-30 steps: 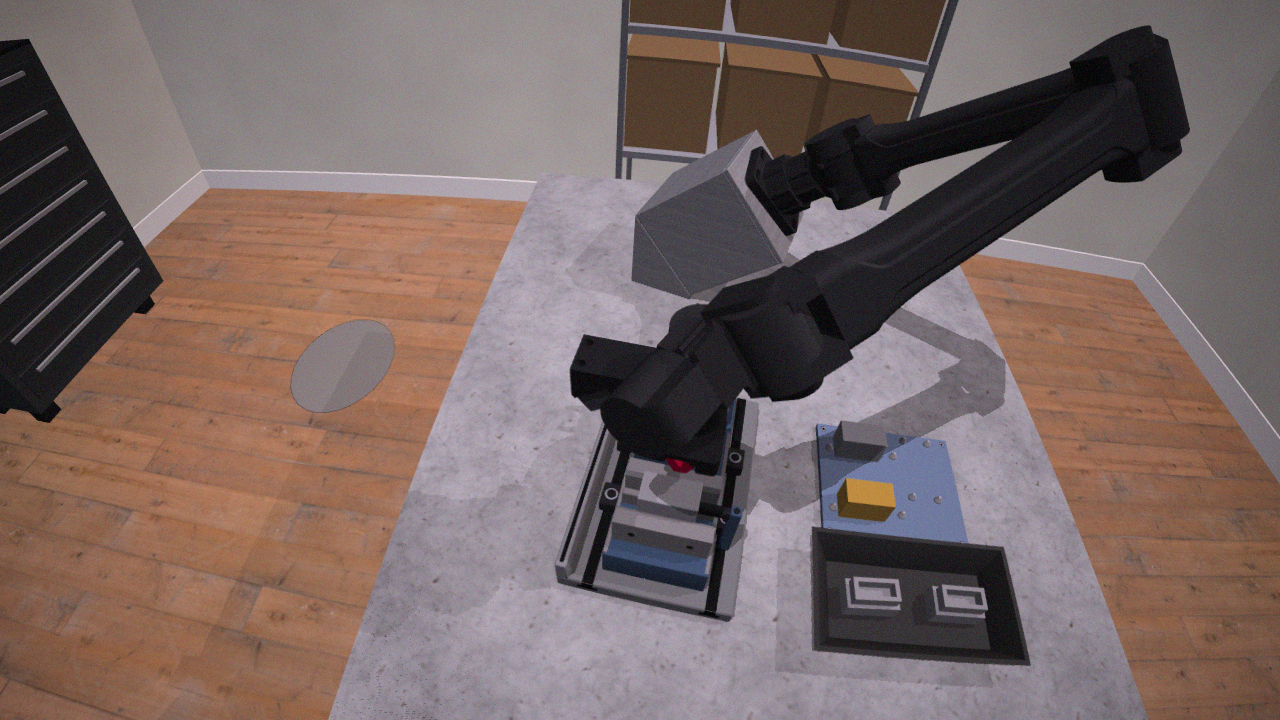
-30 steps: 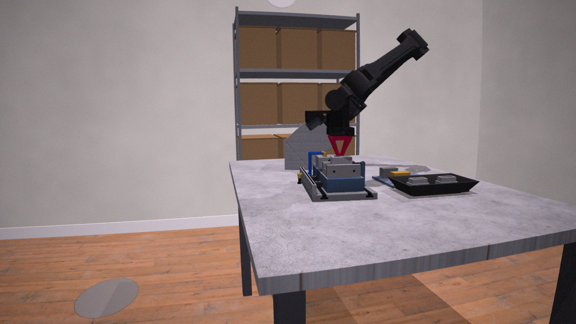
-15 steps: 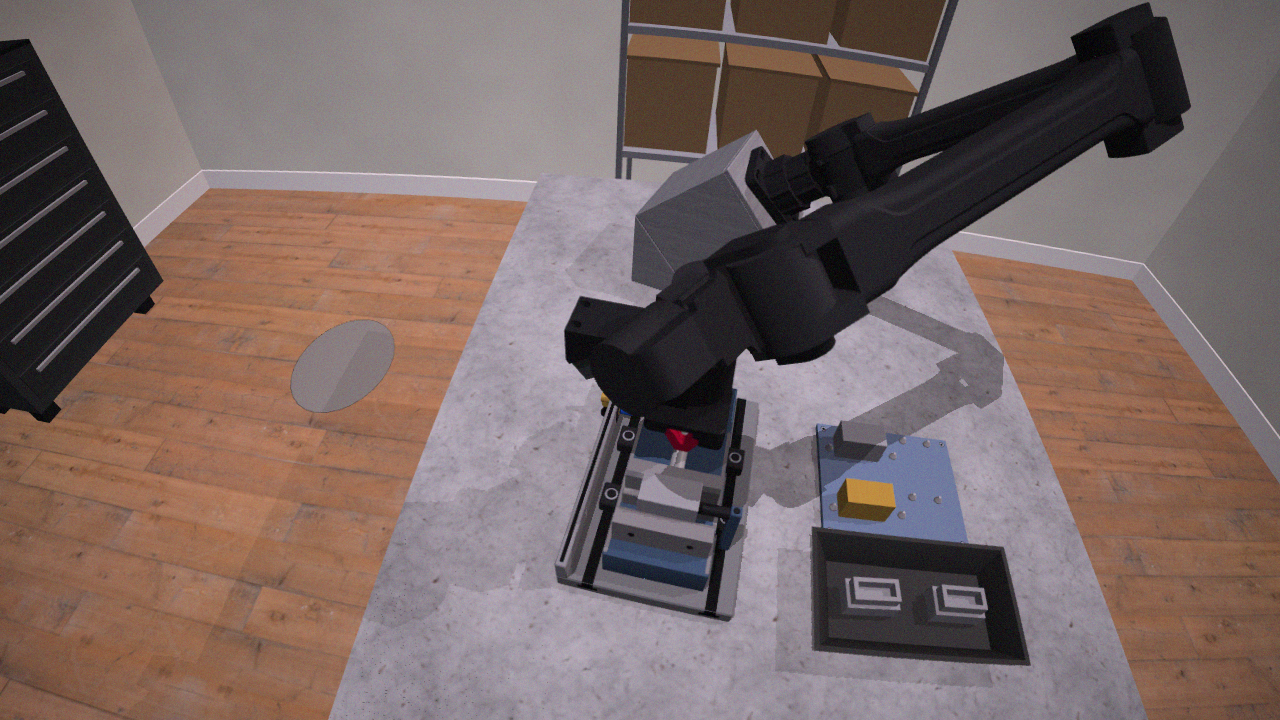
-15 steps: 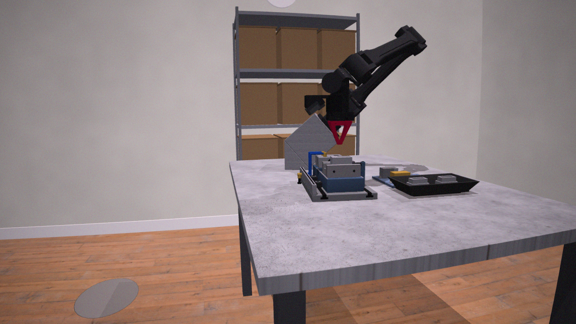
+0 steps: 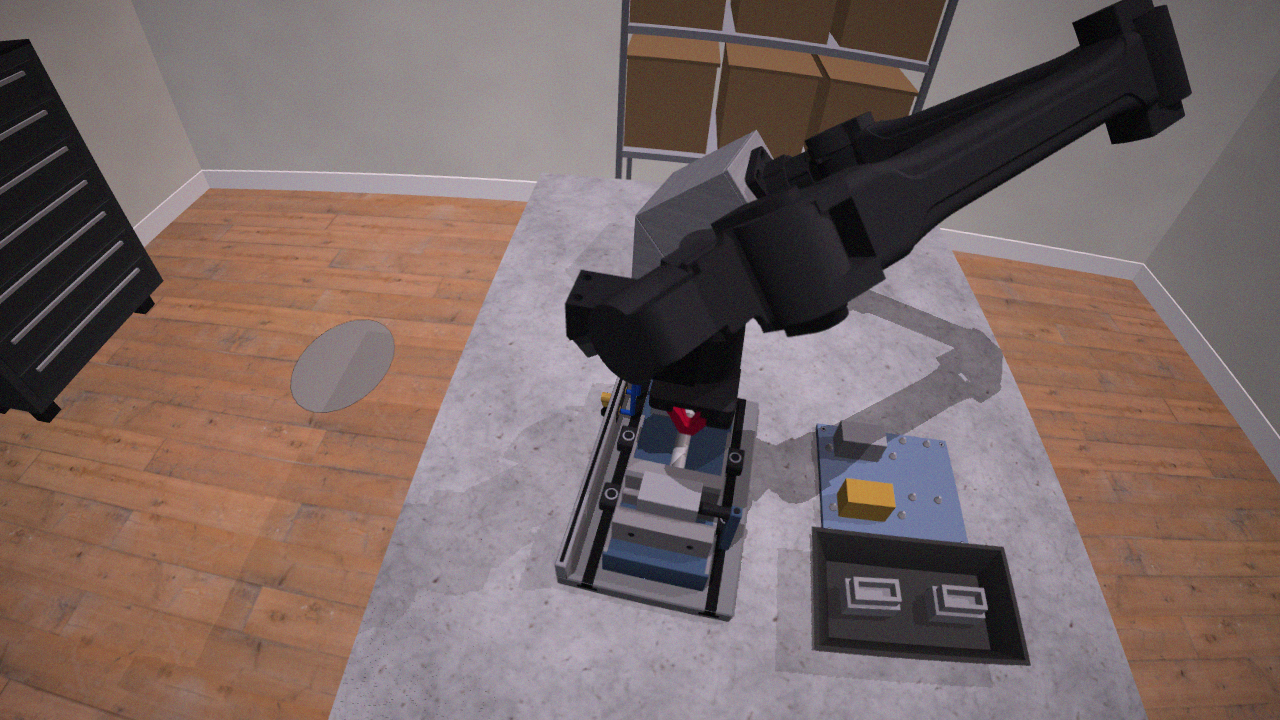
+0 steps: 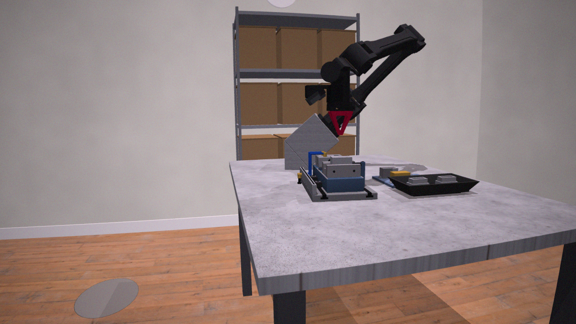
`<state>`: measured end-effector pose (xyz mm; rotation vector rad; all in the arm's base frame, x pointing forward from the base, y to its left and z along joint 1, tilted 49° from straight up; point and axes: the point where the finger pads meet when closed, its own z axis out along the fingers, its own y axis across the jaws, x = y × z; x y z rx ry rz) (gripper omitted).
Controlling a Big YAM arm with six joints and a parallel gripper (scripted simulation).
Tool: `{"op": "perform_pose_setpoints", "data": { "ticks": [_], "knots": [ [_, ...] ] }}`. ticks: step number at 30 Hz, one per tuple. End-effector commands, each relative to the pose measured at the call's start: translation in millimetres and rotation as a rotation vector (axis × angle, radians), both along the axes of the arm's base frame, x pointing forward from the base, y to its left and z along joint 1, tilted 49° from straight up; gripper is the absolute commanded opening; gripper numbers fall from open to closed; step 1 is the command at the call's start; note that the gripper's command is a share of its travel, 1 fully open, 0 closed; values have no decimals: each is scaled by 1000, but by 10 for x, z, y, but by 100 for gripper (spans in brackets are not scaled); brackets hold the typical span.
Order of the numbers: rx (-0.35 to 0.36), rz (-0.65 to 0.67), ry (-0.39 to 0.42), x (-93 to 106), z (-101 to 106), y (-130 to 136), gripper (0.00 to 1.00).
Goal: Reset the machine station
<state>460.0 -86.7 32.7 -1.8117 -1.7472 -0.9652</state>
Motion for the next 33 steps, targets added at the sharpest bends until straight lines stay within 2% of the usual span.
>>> {"op": "perform_pose_setpoints", "data": {
  "ticks": [1,12,19,23,27,29,31,33],
  "knots": [
    [-7,-13,-11,31,38,-158,0],
    [2,-16,7,-10,-18,-145,0],
    [-6,-3,-16,4,11,-156,0],
    [-30,76,-107,60,-4,-197,0],
    [-75,232,-283,125,-41,-253,0],
    [-75,232,-283,125,-41,-253,0],
    [-103,333,-396,160,-66,-286,0],
    [-122,402,-468,196,-95,-322,0]
  ]
}}
